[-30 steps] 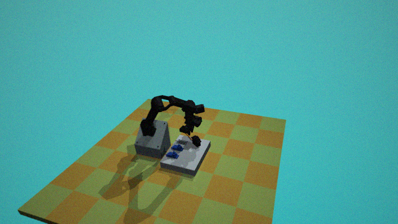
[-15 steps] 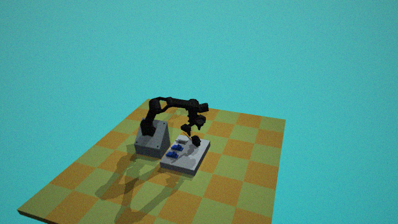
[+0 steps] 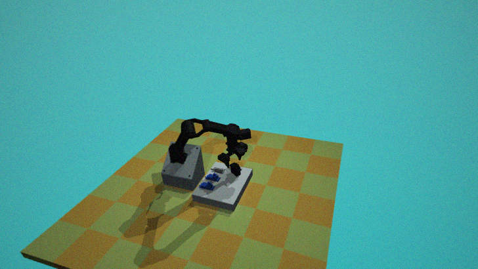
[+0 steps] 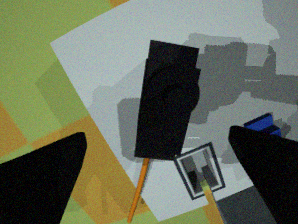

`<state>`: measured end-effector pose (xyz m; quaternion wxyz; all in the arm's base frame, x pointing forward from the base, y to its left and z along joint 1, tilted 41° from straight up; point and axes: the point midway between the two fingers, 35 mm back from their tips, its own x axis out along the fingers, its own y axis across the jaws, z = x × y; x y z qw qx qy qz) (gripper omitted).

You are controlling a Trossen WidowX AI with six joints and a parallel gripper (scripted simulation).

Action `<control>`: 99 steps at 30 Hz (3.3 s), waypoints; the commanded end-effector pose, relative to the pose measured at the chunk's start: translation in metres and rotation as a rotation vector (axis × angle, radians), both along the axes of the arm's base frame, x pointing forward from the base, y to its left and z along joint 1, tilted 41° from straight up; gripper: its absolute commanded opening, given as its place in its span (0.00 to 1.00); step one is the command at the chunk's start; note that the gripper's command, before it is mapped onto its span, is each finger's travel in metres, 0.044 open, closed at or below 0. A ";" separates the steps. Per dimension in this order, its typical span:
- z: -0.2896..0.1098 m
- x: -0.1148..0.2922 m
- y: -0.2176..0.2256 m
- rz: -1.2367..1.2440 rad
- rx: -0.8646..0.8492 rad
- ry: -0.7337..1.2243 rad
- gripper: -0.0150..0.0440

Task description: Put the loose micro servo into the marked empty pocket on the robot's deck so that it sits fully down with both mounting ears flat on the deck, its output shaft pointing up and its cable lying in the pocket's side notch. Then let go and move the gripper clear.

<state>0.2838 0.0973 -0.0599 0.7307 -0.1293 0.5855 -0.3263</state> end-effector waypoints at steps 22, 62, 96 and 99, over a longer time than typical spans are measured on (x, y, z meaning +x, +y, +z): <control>-0.009 0.000 -0.009 0.004 -0.009 0.004 0.42; 0.024 -0.002 -0.002 0.215 -0.036 0.178 0.25; 0.019 -0.105 -0.013 0.306 -0.047 0.258 0.25; 0.019 -0.112 -0.014 0.305 -0.047 0.259 0.25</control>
